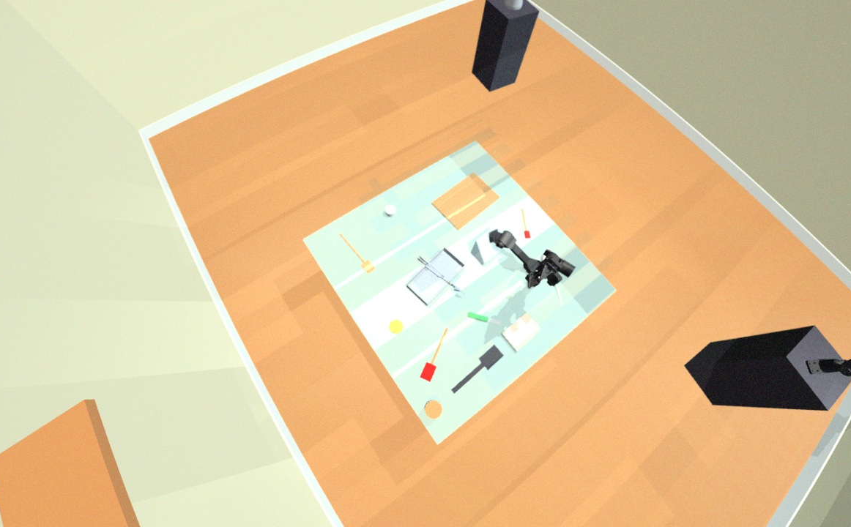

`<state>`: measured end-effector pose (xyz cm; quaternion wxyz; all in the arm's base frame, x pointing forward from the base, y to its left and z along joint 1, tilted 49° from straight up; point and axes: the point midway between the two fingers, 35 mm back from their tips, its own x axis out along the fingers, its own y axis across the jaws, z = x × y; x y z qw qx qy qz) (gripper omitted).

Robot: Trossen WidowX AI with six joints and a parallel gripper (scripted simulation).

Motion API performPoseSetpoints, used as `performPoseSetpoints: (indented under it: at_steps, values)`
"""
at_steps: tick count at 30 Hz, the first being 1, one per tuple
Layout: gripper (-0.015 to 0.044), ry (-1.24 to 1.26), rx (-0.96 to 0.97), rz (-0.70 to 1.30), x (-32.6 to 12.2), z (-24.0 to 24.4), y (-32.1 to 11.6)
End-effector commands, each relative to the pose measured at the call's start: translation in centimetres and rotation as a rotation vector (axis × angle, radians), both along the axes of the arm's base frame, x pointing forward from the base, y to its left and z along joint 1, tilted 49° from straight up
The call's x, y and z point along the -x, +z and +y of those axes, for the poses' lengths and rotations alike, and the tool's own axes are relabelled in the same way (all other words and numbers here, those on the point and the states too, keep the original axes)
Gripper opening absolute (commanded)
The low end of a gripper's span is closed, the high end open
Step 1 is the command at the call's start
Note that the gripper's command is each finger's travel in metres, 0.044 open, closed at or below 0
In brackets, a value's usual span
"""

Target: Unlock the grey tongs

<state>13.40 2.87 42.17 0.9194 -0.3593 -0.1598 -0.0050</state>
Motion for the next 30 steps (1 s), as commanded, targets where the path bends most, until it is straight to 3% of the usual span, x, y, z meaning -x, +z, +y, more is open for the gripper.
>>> performPoseSetpoints:
  at_steps: [1, 18, 30]
  values:
    - [0.0426, 0.000, -0.009, 0.004, -0.1, -0.2, 0.0]
    - [0.0440, -0.008, -0.161, 0.166, -6.0, -6.6, -1.6]
    - [0.0440, 0.153, -0.056, 0.572, -17.0, -9.4, -10.2]
